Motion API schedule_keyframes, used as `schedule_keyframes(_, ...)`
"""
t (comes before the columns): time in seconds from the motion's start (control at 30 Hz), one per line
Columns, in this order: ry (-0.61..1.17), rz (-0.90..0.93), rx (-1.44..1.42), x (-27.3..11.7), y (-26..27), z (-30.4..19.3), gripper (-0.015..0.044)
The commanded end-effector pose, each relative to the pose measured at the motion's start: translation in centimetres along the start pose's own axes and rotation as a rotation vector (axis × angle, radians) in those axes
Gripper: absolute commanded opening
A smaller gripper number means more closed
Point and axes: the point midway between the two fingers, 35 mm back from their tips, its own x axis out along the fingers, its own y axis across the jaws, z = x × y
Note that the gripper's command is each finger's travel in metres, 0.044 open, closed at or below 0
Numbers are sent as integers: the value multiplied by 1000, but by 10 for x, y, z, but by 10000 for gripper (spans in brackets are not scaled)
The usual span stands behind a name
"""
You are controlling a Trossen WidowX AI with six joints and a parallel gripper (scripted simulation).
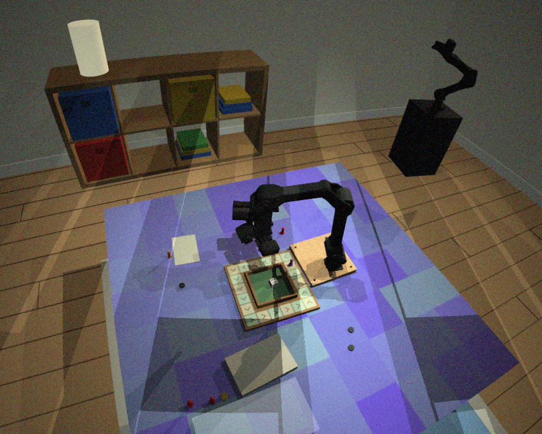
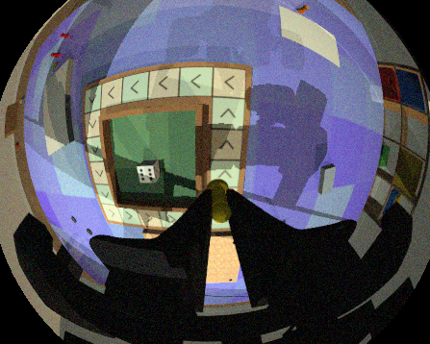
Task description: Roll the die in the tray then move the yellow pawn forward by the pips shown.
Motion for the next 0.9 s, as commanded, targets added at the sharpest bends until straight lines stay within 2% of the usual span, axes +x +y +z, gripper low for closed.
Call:
schedule_keyframes(0.0,4,5,-8,11,17,21,0)
schedule_keyframes(0.6,-3,13,2,60,109,96,0)
schedule_keyframes(0.87,-4,13,4,69,113,98,0)
